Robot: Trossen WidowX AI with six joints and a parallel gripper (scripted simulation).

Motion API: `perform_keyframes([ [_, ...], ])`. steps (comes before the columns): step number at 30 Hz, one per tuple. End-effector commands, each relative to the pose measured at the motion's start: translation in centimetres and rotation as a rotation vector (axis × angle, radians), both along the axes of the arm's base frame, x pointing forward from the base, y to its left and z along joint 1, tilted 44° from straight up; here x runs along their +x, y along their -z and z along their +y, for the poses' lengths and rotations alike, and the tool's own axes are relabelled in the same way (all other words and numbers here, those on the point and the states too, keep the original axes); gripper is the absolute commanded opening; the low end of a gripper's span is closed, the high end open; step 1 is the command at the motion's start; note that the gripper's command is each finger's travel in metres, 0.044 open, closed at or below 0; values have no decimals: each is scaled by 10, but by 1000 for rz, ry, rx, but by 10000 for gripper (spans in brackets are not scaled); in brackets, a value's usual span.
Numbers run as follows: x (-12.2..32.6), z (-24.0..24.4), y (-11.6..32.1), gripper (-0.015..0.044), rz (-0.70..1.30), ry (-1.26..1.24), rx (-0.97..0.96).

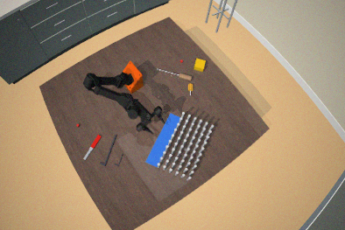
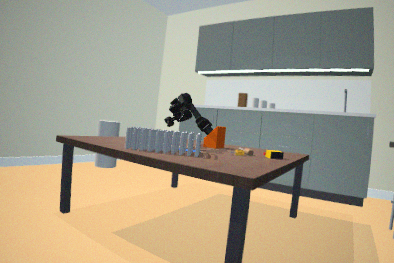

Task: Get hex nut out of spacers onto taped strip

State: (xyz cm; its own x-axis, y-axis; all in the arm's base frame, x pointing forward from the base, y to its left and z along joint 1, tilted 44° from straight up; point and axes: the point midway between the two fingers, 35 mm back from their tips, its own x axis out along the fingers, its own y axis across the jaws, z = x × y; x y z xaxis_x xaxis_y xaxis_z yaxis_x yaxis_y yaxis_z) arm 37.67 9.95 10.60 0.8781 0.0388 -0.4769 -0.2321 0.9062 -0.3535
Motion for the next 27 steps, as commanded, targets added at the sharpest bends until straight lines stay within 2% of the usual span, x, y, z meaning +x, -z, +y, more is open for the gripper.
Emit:
perform_keyframes([
  [1, -1, -1, 1, 440, 3, 8, 0],
  [7, 0, 10, 8, 440, 34, -14, 8],
  [15, -18, 113, 79, 440, 349, -164, 37],
  [21, -61, 179, 146, 440, 631, -202, -59],
  [27, -123, 216, 215, 440, 871, -181, -237],
])
